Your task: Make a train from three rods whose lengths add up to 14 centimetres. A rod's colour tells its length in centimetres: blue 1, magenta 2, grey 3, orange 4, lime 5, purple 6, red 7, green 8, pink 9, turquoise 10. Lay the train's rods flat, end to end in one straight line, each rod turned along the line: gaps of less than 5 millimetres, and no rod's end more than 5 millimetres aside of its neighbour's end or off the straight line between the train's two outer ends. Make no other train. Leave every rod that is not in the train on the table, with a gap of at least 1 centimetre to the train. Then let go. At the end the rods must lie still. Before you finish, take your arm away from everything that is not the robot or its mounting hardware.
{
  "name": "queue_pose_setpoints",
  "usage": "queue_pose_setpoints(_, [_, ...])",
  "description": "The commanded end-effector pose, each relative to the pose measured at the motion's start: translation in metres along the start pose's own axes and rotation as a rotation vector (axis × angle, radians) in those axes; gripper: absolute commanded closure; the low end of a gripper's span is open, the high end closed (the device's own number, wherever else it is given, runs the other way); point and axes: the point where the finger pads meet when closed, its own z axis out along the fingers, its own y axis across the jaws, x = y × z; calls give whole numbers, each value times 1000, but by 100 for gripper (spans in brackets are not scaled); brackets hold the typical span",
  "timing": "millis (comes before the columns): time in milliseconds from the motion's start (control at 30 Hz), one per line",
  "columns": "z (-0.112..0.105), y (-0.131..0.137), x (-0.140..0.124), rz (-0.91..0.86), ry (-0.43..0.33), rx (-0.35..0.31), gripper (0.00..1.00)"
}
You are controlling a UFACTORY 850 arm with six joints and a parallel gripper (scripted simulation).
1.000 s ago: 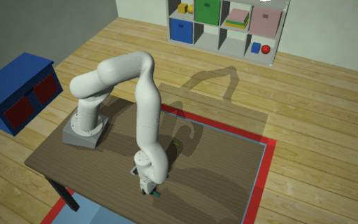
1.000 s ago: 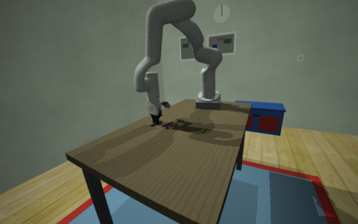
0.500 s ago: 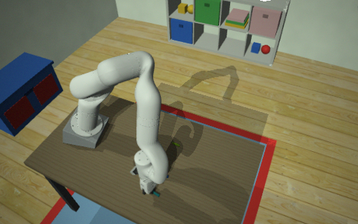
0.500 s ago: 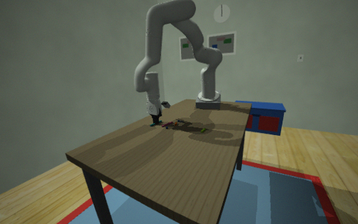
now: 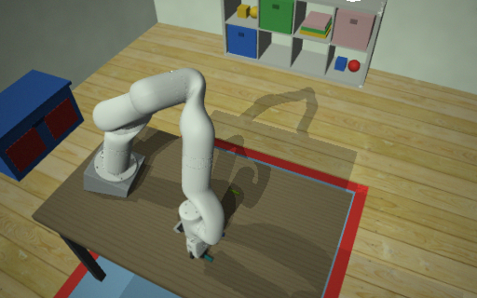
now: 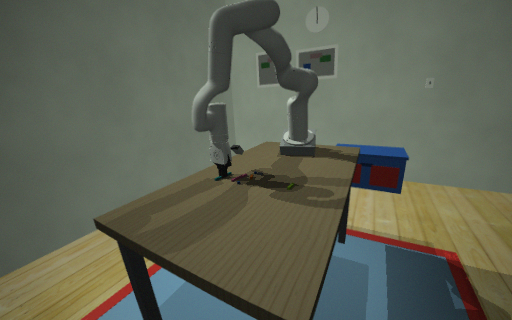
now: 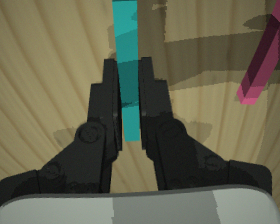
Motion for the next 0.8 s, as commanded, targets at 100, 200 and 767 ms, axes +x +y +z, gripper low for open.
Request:
queue_pose_setpoints(100, [-1,0,-1,0,-2,0,96])
queue_pose_setpoints(200, [-3,0,-1,0,-2,0,96])
queue_pose_setpoints(767, [-89,0,-1,0,-2,0,96])
